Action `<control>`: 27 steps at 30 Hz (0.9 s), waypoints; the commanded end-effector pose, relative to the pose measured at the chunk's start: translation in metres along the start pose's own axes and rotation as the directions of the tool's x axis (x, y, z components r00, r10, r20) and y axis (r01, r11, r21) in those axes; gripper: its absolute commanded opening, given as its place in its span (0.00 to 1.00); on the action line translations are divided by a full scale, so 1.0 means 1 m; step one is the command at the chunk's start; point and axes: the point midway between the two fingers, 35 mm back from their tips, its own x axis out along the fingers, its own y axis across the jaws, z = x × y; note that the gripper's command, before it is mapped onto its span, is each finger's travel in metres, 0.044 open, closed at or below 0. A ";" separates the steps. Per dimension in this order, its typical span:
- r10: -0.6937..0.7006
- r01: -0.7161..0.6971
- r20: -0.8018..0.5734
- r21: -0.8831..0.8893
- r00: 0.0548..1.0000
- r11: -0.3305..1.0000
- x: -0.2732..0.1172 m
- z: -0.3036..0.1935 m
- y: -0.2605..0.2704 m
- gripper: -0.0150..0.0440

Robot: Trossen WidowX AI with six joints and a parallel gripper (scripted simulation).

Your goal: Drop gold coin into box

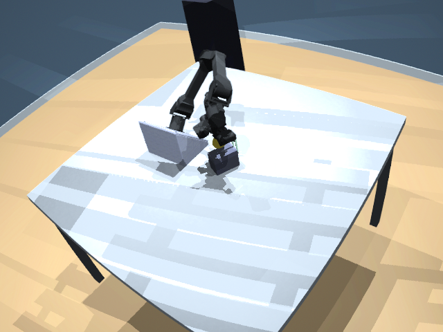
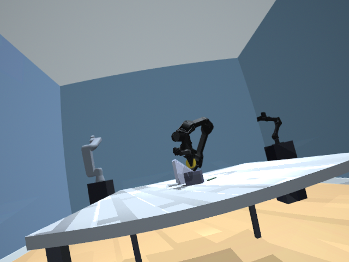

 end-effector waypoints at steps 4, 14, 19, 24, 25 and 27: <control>0.000 0.000 0.000 0.001 1.000 1.000 0.000 0.000 0.000 0.25; 0.000 0.000 0.000 0.003 1.000 1.000 0.004 0.000 0.000 0.25; 0.000 0.000 0.000 0.008 1.000 1.000 0.006 0.001 -0.001 0.25; 0.000 0.000 0.000 0.008 1.000 1.000 0.009 0.000 -0.001 0.25; 0.000 0.000 0.000 0.008 1.000 1.000 0.009 0.000 -0.001 0.25; 0.000 0.000 0.000 0.007 1.000 1.000 0.010 0.000 -0.001 0.25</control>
